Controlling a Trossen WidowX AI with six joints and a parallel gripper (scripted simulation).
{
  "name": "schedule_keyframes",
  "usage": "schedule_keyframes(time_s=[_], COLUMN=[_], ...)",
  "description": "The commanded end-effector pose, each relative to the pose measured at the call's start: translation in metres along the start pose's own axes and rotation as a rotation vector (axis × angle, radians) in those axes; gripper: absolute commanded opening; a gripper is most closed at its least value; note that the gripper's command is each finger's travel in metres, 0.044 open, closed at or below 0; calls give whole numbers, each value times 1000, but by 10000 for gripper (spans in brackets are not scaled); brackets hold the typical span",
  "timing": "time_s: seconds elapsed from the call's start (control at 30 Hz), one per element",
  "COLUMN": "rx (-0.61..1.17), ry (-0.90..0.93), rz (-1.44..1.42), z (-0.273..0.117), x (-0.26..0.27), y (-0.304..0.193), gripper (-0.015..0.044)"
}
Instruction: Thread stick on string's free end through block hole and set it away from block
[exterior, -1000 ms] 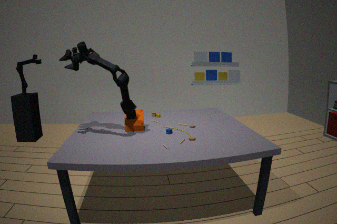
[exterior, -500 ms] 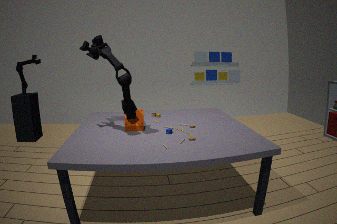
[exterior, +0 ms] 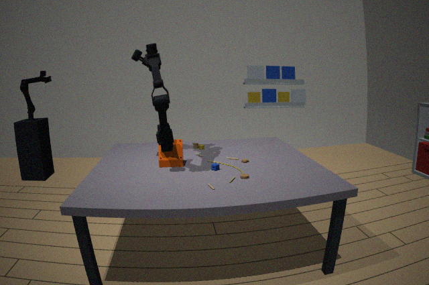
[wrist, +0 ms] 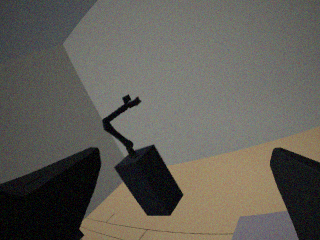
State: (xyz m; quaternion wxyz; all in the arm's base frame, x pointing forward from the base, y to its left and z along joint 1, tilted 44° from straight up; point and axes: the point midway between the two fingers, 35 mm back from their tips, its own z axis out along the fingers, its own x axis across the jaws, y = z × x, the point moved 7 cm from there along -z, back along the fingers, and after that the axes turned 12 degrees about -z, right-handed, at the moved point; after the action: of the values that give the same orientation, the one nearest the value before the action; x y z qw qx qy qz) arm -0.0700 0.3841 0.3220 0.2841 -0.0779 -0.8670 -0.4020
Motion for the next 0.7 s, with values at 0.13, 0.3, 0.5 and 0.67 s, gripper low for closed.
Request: schedule_keyframes(time_s=[0.13,0.3,0.5,0.67], rx=[-42,-9,95,237], ry=[-364,-597,-855,-1040], rz=[-60,-89,-101,-86], z=[-30,-64,-115,-164], x=[-109,-174,-244,-292], y=[14,12,-5,-31], gripper=[440,440,440,440])
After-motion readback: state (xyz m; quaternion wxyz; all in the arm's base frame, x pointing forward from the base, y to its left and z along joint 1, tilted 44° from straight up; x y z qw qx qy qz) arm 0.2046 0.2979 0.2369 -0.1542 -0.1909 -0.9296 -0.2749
